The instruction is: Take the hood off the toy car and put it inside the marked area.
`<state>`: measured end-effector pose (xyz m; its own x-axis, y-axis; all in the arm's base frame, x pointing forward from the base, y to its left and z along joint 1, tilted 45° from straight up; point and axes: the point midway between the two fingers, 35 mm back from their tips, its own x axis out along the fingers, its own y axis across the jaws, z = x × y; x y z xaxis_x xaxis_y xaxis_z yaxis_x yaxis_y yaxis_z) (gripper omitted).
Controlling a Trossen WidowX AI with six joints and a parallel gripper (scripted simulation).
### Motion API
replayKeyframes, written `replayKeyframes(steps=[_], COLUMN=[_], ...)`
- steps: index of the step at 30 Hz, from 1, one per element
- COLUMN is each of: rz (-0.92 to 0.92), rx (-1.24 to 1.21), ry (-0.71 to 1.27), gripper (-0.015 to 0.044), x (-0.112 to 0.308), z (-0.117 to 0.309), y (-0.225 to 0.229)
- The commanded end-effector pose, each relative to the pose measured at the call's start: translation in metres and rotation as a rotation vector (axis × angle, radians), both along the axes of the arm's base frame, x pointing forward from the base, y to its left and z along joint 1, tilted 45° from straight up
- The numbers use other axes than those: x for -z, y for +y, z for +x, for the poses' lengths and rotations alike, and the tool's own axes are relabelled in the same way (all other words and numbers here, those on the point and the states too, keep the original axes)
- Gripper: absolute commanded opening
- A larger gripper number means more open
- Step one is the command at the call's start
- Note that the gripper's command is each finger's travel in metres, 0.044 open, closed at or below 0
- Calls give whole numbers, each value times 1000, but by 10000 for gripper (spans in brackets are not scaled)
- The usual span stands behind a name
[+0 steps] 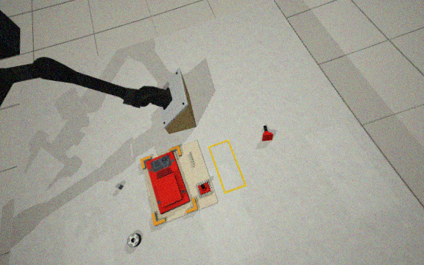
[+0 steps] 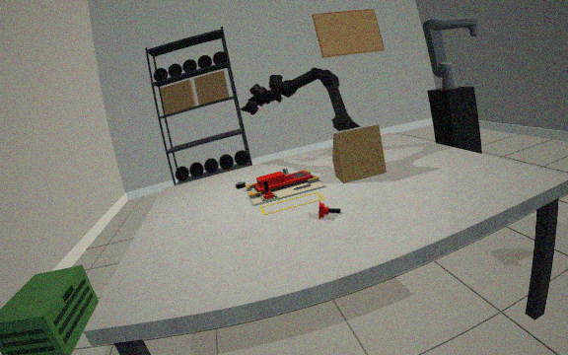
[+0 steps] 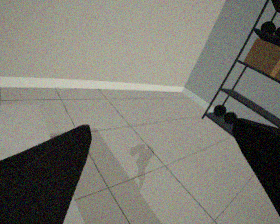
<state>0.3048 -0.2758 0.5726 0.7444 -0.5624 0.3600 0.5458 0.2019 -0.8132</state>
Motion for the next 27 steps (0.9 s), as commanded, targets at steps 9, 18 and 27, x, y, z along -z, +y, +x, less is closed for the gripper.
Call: replayKeyframes(steps=[9,18,27], rz=[471,746,959], rx=[-54,-33,99], ry=[163,352,567], gripper=[440,440,440], x=[128,230,331], z=[80,117,125], y=[6,46,96])
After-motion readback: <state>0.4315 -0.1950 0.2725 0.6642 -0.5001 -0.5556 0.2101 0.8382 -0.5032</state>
